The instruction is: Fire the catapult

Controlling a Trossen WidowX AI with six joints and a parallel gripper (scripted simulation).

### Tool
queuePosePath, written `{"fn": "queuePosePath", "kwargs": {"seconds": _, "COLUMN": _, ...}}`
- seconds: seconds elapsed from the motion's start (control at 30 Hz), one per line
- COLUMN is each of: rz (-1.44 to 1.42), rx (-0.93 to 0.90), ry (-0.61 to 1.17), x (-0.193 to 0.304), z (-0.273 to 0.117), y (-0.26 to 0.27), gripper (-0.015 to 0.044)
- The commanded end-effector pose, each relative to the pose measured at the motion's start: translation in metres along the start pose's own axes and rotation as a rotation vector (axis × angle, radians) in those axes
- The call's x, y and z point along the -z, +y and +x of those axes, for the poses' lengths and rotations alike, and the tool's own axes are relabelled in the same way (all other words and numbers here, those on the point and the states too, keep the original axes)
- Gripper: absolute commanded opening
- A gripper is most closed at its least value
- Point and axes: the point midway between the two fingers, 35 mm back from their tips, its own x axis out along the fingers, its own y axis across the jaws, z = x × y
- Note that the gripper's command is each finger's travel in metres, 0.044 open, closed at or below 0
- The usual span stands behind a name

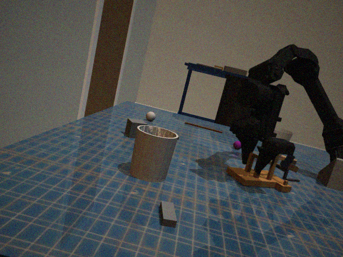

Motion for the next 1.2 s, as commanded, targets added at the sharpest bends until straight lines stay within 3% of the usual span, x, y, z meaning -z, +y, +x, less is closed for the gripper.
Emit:
{"fn": "queuePosePath", "kwargs": {"seconds": 0.0, "rz": 0.000, "rx": 0.001, "ry": -0.002, "x": 0.000, "z": -0.001, "y": 0.000, "gripper": 0.0341}}
{"fn": "queuePosePath", "kwargs": {"seconds": 0.13, "rz": -0.001, "rx": -0.002, "ry": -0.003, "x": -0.004, "z": -0.036, "y": 0.001, "gripper": 0.0440}}
{"fn": "queuePosePath", "kwargs": {"seconds": 0.3, "rz": -0.002, "rx": -0.004, "ry": -0.001, "x": 0.000, "z": -0.098, "y": 0.002, "gripper": 0.0440}}
{"fn": "queuePosePath", "kwargs": {"seconds": 0.5, "rz": -0.008, "rx": 0.000, "ry": -0.010, "x": -0.002, "z": -0.090, "y": 0.002, "gripper": 0.0440}}
{"fn": "queuePosePath", "kwargs": {"seconds": 0.7, "rz": -0.086, "rx": 0.003, "ry": -0.048, "x": 0.003, "z": -0.140, "y": 0.005, "gripper": 0.0440}}
{"fn": "queuePosePath", "kwargs": {"seconds": 0.8, "rz": -0.064, "rx": 0.006, "ry": -0.032, "x": 0.001, "z": -0.127, "y": 0.000, "gripper": 0.0414}}
{"fn": "queuePosePath", "kwargs": {"seconds": 0.93, "rz": 0.025, "rx": -0.021, "ry": -0.042, "x": 0.005, "z": -0.117, "y": -0.066, "gripper": 0.0309}}
{"fn": "queuePosePath", "kwargs": {"seconds": 1.17, "rz": 0.214, "rx": -0.036, "ry": -0.047, "x": 0.048, "z": -0.084, "y": -0.183, "gripper": 0.0300}}
